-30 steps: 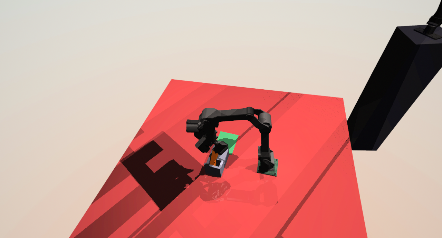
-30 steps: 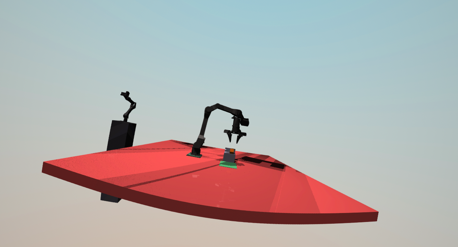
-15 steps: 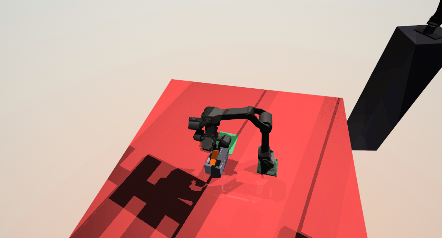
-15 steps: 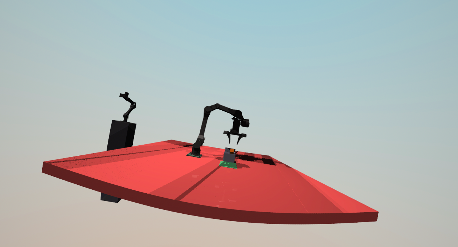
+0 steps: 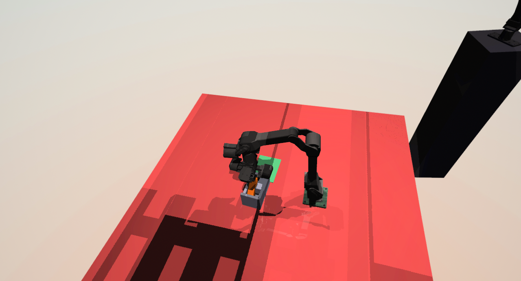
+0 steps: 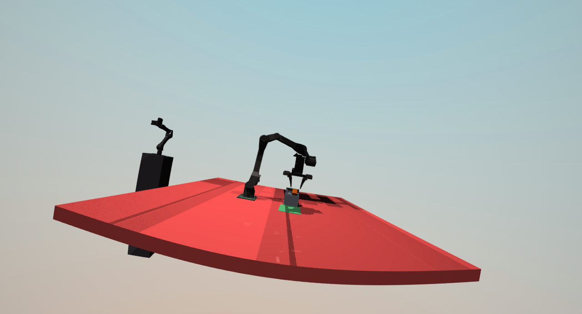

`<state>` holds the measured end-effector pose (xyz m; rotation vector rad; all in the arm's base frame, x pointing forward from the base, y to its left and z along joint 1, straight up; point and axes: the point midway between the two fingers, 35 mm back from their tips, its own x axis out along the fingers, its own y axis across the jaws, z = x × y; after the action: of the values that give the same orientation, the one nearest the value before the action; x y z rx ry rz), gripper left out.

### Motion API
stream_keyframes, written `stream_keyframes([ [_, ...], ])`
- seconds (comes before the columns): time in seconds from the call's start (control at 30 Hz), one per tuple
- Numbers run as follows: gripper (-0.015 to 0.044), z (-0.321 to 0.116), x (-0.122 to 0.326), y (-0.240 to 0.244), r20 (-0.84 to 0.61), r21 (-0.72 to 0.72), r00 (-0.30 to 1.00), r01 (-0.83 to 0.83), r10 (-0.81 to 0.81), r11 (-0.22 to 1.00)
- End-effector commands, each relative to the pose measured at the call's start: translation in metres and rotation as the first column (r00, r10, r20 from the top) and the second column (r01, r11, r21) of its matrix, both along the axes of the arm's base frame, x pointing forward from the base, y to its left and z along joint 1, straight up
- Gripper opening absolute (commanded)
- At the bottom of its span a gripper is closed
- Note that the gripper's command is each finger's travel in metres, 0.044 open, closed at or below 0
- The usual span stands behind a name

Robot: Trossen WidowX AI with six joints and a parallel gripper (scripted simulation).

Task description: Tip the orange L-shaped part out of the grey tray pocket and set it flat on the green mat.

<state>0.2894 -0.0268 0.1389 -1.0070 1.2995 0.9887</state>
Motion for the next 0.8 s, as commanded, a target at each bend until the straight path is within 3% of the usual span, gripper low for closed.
stream_keyframes([
  [0.0, 0.028, -0.007, 0.0, -0.001, -0.001, -0.004, 1.0, -0.006, 0.006, 1.0],
  [0.7, 0.028, -0.038, 0.0, 0.0, -0.001, -0.004, 1.0, -0.006, 0.006, 1.0],
  [0.77, 0.0228, -0.035, 0.0, 0.0, -0.001, 0.0, 1.0, -0.001, 0.001, 1.0],
])
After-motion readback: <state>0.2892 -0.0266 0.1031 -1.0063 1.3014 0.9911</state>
